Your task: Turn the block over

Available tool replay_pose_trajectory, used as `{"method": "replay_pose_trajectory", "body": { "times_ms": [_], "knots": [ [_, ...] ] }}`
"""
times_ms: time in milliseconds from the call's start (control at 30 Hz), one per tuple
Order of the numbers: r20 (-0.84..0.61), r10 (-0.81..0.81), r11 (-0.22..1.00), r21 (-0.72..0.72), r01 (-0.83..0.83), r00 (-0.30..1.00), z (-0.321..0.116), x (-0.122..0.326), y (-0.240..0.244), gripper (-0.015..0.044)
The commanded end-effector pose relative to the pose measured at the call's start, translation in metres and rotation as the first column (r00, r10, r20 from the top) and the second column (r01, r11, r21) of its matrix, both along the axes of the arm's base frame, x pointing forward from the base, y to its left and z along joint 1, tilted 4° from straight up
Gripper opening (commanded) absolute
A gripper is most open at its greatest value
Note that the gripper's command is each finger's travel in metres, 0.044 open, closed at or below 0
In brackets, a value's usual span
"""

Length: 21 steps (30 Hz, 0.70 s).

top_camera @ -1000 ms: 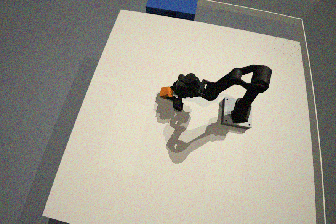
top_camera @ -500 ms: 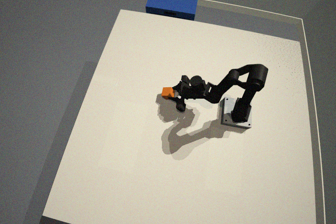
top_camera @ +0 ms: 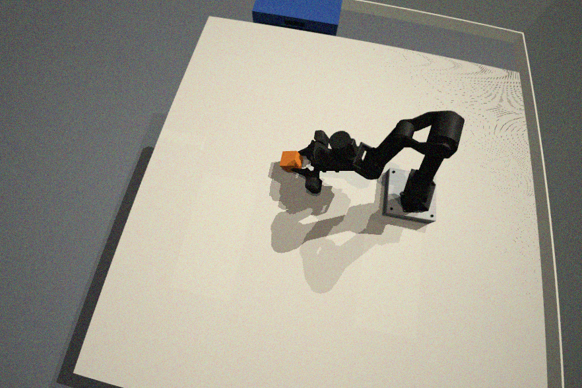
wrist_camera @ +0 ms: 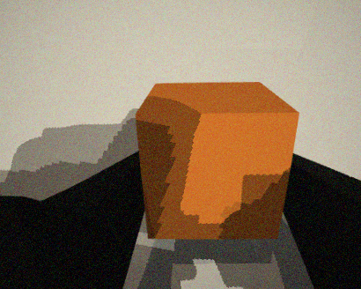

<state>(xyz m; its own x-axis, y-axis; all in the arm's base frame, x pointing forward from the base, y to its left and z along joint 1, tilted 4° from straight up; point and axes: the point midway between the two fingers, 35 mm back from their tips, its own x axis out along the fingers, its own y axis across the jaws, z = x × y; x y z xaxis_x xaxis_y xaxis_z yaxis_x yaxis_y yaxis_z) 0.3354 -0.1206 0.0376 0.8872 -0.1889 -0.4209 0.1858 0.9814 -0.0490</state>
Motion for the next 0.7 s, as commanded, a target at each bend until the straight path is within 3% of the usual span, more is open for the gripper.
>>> {"method": "replay_pose_trajectory", "body": {
  "times_ms": [0,367,667],
  "knots": [
    [0.008,0.003,1.0,0.004,-0.003,1.0,0.0015,0.0007,0.0004,0.0157],
    [0.008,0.003,1.0,0.004,-0.003,1.0,0.0015,0.0007,0.0004,0.044],
    [0.008,0.003,1.0,0.004,-0.003,1.0,0.0015,0.0007,0.0004,0.044]
  ]
}}
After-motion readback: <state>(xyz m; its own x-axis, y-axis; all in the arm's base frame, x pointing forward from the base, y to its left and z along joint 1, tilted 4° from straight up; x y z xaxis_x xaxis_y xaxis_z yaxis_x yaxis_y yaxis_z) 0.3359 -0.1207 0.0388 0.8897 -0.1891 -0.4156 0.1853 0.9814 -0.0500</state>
